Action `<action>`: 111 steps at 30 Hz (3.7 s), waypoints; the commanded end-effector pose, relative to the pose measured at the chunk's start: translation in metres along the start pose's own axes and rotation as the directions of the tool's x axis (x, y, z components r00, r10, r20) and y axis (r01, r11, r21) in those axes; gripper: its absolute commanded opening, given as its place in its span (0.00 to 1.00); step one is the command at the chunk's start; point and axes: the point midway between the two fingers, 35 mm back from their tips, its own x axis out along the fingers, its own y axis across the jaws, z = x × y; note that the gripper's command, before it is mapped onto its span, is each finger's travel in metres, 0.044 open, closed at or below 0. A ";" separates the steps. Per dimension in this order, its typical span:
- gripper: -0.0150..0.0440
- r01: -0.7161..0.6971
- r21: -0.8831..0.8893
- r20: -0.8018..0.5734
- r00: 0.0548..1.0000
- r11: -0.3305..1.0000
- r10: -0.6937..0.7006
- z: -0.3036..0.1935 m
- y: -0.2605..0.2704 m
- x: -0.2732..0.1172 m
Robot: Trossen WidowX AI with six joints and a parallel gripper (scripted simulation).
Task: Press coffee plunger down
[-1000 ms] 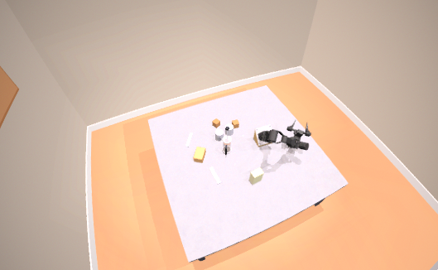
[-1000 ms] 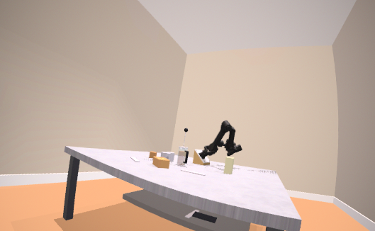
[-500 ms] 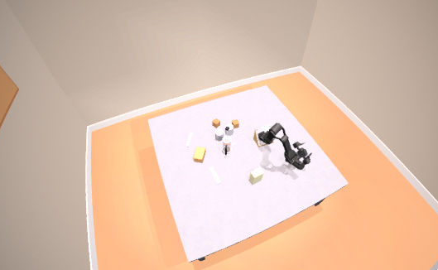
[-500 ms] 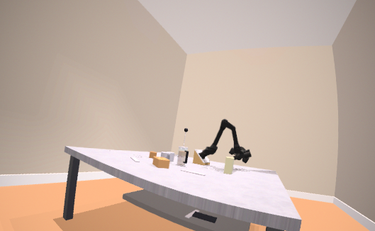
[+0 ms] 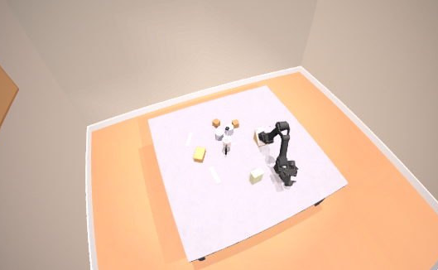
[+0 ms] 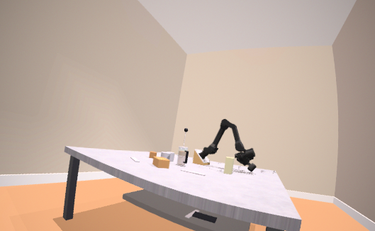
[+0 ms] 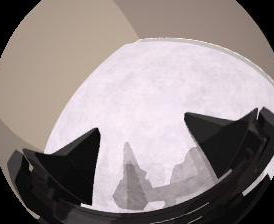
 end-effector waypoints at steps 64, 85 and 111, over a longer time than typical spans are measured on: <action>1.00 0.238 0.497 -0.687 -0.480 -0.834 -0.546 -0.071 0.280 -0.534; 1.00 0.239 0.496 -0.688 -0.478 -0.834 -0.546 -0.123 0.257 -0.508; 0.87 0.242 0.498 -0.683 -0.481 -0.833 -0.549 -0.145 0.237 -0.524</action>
